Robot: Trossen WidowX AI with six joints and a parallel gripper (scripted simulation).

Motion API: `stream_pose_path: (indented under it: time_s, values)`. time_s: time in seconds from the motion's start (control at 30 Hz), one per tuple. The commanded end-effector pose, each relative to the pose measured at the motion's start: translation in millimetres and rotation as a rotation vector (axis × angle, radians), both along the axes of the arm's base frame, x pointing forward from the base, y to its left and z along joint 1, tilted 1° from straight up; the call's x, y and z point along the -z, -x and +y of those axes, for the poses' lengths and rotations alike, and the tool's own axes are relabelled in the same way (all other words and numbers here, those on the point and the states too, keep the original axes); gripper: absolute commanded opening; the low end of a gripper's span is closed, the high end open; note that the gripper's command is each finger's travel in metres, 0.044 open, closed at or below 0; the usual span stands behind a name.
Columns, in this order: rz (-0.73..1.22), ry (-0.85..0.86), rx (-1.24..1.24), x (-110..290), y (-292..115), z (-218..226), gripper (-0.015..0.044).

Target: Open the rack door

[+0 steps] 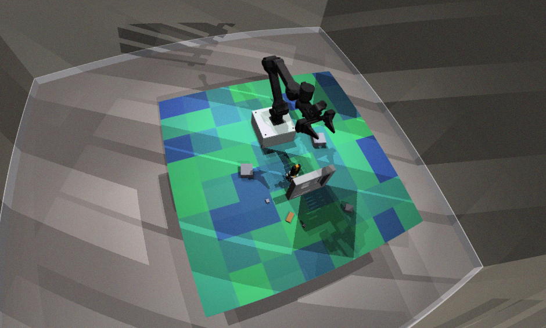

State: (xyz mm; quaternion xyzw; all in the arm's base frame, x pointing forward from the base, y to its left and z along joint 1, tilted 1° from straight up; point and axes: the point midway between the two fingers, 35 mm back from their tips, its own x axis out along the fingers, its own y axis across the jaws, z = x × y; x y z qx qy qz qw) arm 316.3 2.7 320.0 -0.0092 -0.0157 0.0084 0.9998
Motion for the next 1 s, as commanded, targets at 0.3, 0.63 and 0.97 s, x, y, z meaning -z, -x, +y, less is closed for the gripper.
stream_pose_path:
  time_s: [0.3,0.63,0.97]
  values:
    - [0.234,0.025,0.024,29,-26,-11,0.0298]
    - [0.514,0.035,0.057,65,-45,-26,0.0298]
    - [0.794,0.034,0.081,101,-51,-41,0.0298]
